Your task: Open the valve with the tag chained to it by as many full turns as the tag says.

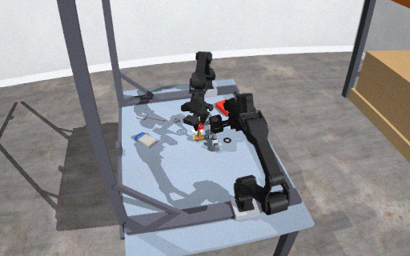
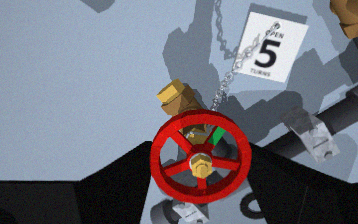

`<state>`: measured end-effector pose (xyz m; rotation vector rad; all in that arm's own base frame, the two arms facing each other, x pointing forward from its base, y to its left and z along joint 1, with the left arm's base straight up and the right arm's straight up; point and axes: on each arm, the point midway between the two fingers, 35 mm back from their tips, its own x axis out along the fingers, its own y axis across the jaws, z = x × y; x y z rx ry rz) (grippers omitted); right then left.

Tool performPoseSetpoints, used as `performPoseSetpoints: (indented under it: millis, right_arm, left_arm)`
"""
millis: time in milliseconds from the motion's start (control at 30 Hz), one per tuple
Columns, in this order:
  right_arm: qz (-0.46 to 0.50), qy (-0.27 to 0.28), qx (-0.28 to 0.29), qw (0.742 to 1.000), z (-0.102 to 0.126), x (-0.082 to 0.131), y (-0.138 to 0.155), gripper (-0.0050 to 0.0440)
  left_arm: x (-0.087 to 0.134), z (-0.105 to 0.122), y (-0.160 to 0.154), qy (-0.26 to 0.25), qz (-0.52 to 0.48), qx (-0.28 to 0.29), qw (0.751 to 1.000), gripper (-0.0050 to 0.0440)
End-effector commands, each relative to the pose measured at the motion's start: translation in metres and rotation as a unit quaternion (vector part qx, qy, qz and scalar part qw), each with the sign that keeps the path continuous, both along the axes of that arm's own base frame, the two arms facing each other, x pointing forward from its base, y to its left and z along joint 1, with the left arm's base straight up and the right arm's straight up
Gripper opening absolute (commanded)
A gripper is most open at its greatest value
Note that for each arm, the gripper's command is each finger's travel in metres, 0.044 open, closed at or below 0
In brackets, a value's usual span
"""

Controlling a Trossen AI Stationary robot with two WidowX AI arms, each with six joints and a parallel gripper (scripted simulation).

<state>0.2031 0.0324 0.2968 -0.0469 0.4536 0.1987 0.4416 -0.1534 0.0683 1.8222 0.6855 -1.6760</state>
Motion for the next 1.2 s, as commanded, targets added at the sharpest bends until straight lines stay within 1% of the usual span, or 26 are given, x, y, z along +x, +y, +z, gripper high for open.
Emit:
performPoseSetpoints:
  millis: [0, 167, 233, 267, 400, 567, 633, 733, 800, 1067, 1167]
  right_arm:
    - [0.001, -0.007, 0.001, 1.000, 0.0061, -0.0002, 0.0006, 0.0400]
    - [0.001, -0.007, 0.001, 1.000, 0.0061, -0.0002, 0.0006, 0.0400]
    - [0.001, -0.007, 0.001, 1.000, 0.0061, -0.0002, 0.0006, 0.0400]
    - [0.001, -0.007, 0.001, 1.000, 0.0061, -0.0002, 0.0006, 0.0400]
    - [0.001, -0.007, 0.001, 1.000, 0.0061, -0.0002, 0.0006, 0.0400]
    - [0.001, -0.007, 0.001, 1.000, 0.0061, -0.0002, 0.0006, 0.0400]
    - [0.001, -0.007, 0.001, 1.000, 0.0061, -0.0002, 0.0006, 0.0400]
    - [0.001, -0.007, 0.001, 1.000, 0.0061, -0.0002, 0.0006, 0.0400]
    - [0.001, -0.007, 0.001, 1.000, 0.0061, -0.0002, 0.0006, 0.0400]
    - [0.001, -0.007, 0.001, 1.000, 0.0061, -0.0002, 0.0006, 0.0400]
    - [0.001, -0.007, 0.001, 1.000, 0.0061, -0.0002, 0.0006, 0.0400]
  left_arm:
    - [0.0029, 0.0212, -0.0016, -0.022, 0.082, -0.020, 0.996, 0.0214]
    - [0.0030, 0.0213, -0.0013, -0.020, 0.147, -0.027, 0.989, 0.0214]
    - [0.0030, 0.0213, -0.0013, -0.020, 0.147, -0.027, 0.989, 0.0214]
    - [0.0030, 0.0214, -0.0014, -0.020, 0.163, -0.029, 0.986, 0.0214]
    - [0.0030, 0.0218, -0.0011, -0.019, 0.227, -0.036, 0.973, 0.0214]
    - [0.0031, 0.0224, -0.0010, -0.018, 0.307, -0.045, 0.951, 0.0214]
    - [0.0031, 0.0224, -0.0010, -0.018, 0.323, -0.047, 0.945, 0.0214]
    - [0.0008, 0.0198, 0.0001, -0.013, 0.369, -0.048, 0.928, 0.0214]
    - [0.0008, 0.0198, 0.0001, -0.013, 0.369, -0.048, 0.928, 0.0214]
    - [0.0008, 0.0206, 0.0003, -0.011, 0.487, -0.061, 0.871, 0.0214]
    - [0.0008, 0.0207, 0.0004, -0.010, 0.515, -0.064, 0.854, 0.0214]
